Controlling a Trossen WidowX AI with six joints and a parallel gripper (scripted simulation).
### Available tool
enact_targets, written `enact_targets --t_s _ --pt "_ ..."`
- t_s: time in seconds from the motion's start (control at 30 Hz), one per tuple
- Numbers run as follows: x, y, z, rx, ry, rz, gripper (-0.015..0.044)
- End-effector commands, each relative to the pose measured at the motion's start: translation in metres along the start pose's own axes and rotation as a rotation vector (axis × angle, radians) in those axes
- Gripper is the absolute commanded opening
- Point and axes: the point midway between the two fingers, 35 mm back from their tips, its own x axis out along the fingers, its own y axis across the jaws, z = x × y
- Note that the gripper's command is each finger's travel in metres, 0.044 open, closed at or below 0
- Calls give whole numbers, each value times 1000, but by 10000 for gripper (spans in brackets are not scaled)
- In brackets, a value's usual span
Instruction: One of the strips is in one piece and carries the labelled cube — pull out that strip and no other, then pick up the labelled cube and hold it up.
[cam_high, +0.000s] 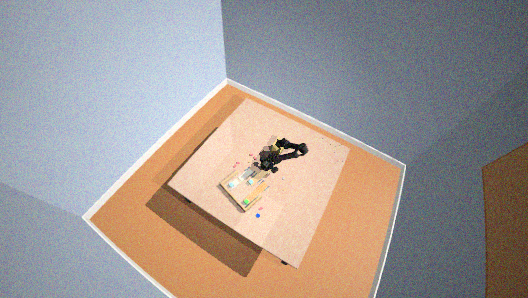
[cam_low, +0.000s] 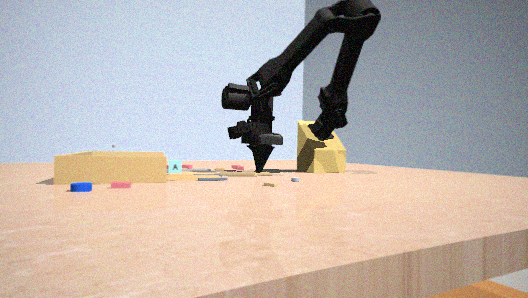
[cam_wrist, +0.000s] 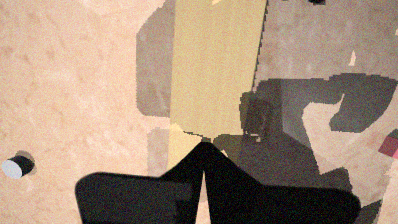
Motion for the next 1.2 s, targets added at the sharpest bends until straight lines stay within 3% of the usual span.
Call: enact_targets --t_s 0.0,1.17 --pt "4 -1 -16 13 28 1 0" --pt "4 -1 -32 14 28 1 0"
